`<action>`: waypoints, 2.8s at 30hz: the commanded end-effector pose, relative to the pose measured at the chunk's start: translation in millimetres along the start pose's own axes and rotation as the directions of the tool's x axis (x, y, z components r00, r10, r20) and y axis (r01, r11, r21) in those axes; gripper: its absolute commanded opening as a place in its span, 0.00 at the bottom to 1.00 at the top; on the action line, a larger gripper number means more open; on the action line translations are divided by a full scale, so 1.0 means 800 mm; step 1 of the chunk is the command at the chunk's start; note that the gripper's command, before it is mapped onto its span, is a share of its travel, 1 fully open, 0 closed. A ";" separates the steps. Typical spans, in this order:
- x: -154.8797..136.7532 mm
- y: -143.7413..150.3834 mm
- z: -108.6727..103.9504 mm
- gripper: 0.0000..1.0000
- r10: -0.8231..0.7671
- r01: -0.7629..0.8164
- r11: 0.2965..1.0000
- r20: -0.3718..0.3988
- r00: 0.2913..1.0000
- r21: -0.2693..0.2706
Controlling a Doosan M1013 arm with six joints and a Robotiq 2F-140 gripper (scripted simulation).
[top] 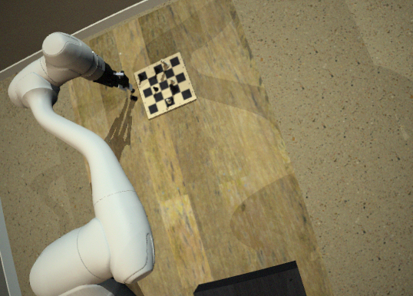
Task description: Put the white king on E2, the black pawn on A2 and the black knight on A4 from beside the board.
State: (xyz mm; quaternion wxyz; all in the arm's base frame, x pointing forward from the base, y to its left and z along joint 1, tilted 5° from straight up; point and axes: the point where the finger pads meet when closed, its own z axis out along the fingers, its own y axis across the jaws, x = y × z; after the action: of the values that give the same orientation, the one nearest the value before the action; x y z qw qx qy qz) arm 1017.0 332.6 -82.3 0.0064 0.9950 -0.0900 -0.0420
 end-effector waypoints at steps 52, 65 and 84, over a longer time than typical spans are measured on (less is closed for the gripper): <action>0.000 0.000 0.041 0.20 0.000 0.000 1.000 0.000 1.000 0.000; 0.000 0.000 0.041 0.00 0.000 0.000 1.000 0.000 1.000 0.000; 0.000 0.000 0.041 0.00 0.000 0.000 1.000 0.000 1.000 0.000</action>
State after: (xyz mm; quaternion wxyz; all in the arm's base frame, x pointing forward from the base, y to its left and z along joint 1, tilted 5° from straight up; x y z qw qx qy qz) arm 1014.2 332.5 -115.0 0.0064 0.9950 -0.0900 -0.0420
